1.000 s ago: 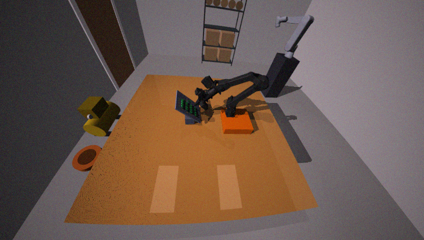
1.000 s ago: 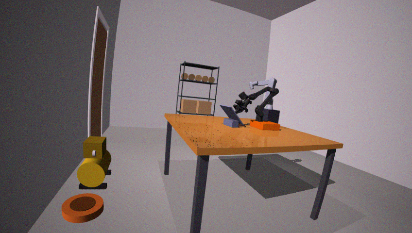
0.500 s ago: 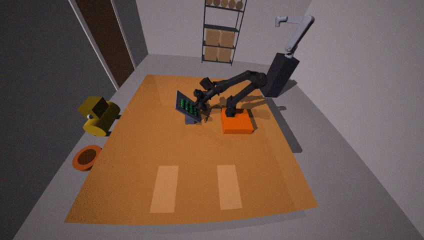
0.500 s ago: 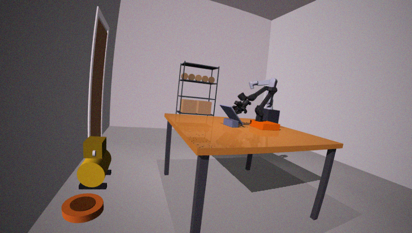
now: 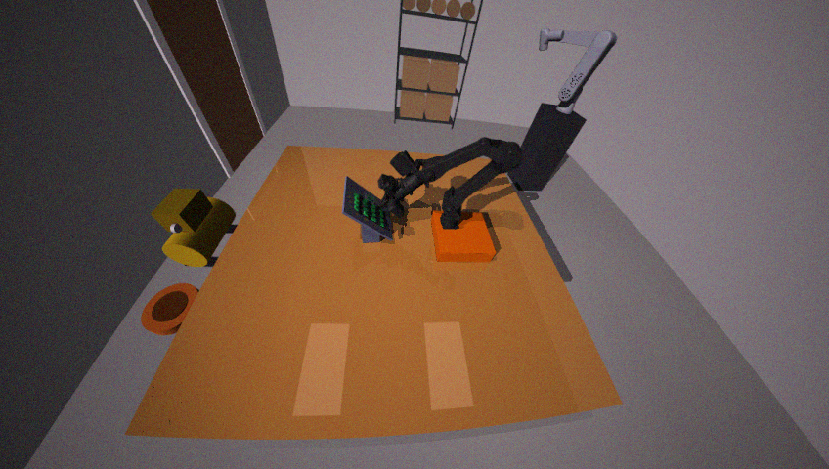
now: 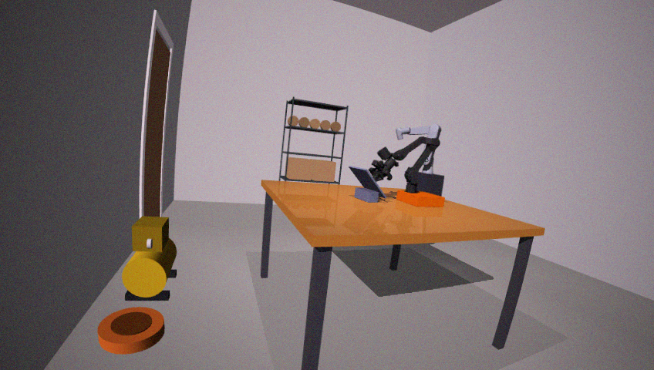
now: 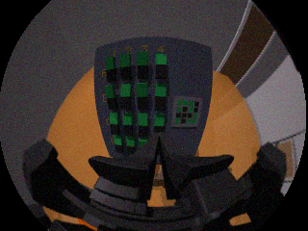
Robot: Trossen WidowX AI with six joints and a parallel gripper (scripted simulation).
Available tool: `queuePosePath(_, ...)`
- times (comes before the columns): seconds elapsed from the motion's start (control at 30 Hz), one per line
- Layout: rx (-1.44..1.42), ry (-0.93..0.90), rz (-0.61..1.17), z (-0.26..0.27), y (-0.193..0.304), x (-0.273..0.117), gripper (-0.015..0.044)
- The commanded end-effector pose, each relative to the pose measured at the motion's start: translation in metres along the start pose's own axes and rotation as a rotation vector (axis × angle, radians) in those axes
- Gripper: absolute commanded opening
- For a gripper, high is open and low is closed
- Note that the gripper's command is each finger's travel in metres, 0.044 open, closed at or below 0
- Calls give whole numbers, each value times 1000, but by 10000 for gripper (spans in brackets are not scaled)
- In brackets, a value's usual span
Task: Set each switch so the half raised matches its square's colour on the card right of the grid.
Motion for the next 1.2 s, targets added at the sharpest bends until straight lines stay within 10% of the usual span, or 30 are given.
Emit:
queuePosePath(0.0,3,5,1,0,0,1,0)
queuePosePath(1.17,3,5,1,0,0,5,0)
Point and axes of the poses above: the point midway between the two fingers, 35 mm back from their tips, its own x axis out along the fingers, its own z axis across the jaws, y = z × x, the point moved 6 cm from there along -x, back along the fingers, and after that the axes turned 2 degrees about -x, right-handed, at the moved point
